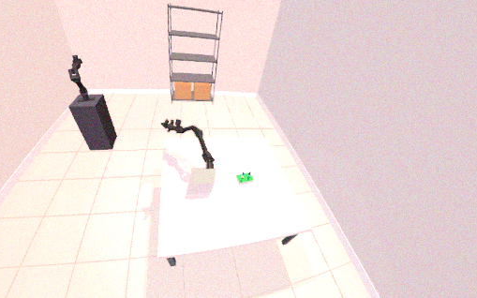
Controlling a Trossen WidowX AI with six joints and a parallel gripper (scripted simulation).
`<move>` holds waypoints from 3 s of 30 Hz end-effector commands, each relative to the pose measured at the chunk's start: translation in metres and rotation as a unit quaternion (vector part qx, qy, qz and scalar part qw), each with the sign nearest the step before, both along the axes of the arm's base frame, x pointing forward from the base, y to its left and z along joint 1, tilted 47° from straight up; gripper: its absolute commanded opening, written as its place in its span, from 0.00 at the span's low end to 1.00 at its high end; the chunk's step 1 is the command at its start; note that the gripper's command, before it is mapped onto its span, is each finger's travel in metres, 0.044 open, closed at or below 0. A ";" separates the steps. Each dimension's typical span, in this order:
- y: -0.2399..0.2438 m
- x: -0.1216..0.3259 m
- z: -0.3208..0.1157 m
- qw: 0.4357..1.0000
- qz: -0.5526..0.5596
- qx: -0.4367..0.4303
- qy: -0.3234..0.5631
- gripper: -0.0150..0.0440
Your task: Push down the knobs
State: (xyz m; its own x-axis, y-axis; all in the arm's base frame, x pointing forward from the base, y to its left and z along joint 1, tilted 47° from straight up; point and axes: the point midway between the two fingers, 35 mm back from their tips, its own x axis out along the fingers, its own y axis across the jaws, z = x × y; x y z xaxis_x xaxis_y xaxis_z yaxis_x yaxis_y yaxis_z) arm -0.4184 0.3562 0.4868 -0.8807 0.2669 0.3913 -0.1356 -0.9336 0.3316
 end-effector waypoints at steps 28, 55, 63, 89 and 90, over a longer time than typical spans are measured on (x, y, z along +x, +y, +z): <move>0.189 0.333 -0.053 0.916 -0.386 -0.046 -0.102 0.25; 0.113 0.686 -0.156 0.708 -0.642 -0.207 -0.209 0.25; 0.062 0.753 -0.214 0.651 -0.663 -0.285 -0.236 0.25; -0.214 0.842 -0.422 0.511 -0.604 -0.604 -0.097 0.25; -0.225 0.840 -0.428 0.509 -0.598 -0.613 -0.086 0.25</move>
State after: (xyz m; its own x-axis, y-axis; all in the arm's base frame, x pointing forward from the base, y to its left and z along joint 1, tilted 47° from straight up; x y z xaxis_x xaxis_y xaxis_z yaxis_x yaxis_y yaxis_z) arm 0.4282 0.1645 0.0818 0.2529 0.6128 -0.7487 -0.5566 0.7251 0.4055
